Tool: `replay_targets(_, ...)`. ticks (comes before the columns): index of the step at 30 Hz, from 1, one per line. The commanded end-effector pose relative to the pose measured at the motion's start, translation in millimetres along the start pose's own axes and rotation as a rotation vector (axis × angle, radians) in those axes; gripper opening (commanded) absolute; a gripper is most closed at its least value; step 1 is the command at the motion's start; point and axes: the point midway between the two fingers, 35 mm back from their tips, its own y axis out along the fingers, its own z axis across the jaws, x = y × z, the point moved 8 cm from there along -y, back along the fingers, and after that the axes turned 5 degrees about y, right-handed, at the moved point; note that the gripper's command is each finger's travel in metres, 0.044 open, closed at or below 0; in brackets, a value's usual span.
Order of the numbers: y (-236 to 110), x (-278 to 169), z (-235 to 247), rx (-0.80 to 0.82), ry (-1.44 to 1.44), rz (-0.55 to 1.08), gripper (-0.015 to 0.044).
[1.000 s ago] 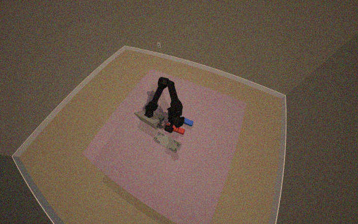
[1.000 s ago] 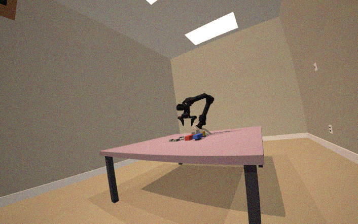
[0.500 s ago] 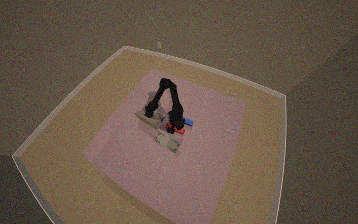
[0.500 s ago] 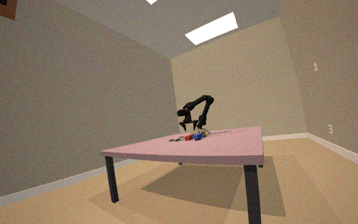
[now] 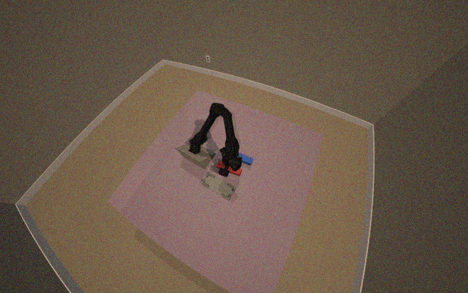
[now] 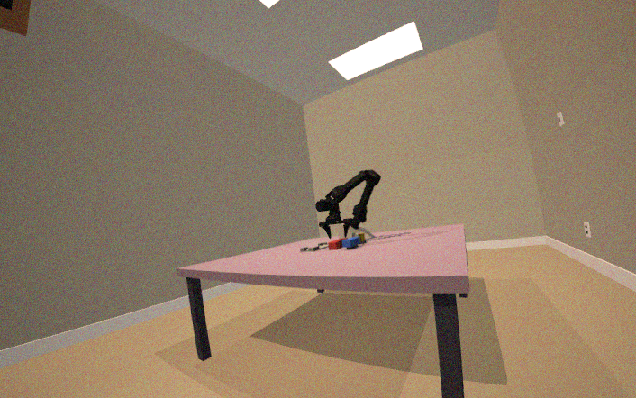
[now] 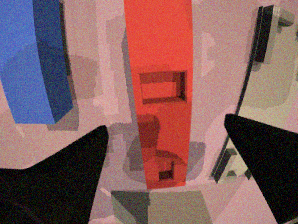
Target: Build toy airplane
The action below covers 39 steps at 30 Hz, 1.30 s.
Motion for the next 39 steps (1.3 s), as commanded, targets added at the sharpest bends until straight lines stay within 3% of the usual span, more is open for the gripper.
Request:
replay_targets(1, 8, -1, 0, 0.004, 0.007, 0.000, 0.0440)
replay_targets(27, 47, -2, 1, 0.008, 0.007, 0.000, 0.0440)
replay_targets(37, 47, -2, 1, 0.008, 0.007, 0.000, 0.0177)
replay_targets(39, 47, -2, 1, 0.008, 0.007, 0.000, 0.0164)
